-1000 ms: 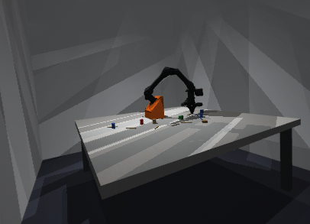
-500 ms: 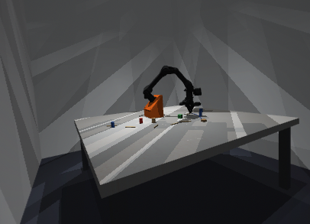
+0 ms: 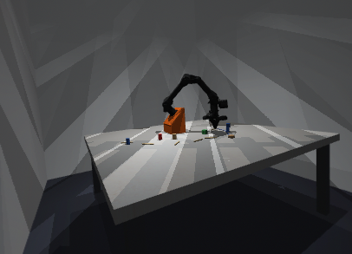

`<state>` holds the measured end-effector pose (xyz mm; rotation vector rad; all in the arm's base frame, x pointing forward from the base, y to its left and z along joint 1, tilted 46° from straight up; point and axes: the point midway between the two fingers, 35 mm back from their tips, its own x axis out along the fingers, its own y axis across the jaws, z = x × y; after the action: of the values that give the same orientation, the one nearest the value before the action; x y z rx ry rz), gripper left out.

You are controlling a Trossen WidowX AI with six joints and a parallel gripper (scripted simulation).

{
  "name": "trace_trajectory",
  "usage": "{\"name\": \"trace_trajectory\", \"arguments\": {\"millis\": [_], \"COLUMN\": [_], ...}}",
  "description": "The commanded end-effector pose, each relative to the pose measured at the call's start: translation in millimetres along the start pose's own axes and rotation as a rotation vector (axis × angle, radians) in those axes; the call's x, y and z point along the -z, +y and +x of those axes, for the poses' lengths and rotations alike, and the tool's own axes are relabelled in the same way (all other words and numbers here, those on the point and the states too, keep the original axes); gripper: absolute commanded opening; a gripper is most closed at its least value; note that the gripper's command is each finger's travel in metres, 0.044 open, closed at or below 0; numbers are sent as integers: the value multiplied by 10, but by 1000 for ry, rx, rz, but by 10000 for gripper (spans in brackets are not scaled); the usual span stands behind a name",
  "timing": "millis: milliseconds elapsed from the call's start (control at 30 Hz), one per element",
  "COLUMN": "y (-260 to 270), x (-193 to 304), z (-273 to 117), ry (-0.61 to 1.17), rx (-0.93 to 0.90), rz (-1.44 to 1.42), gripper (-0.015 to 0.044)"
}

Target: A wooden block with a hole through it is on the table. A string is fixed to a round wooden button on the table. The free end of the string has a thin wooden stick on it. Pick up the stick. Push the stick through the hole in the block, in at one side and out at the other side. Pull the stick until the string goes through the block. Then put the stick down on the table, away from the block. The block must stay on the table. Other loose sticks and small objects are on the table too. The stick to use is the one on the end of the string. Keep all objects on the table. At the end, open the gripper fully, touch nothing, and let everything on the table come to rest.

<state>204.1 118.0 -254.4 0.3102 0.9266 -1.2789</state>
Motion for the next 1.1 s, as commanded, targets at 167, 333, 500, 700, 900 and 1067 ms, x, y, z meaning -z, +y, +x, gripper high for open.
{"name": "trace_trajectory", "arguments": {"millis": [167,333,500,700,900,1067], "y": [6,6,5,2,-4,-11], "x": [-142,-209,-276,-357,-437,-504], "z": [-13,-13,-13,-11,-9,-6], "ry": [-2,-3,-3,-5,-6,-7], "rx": [-4,-3,-3,-2,-2,-1], "rz": [-3,-3,-3,-3,-3,-3], "gripper": [0,0,0,0,0,0]}}
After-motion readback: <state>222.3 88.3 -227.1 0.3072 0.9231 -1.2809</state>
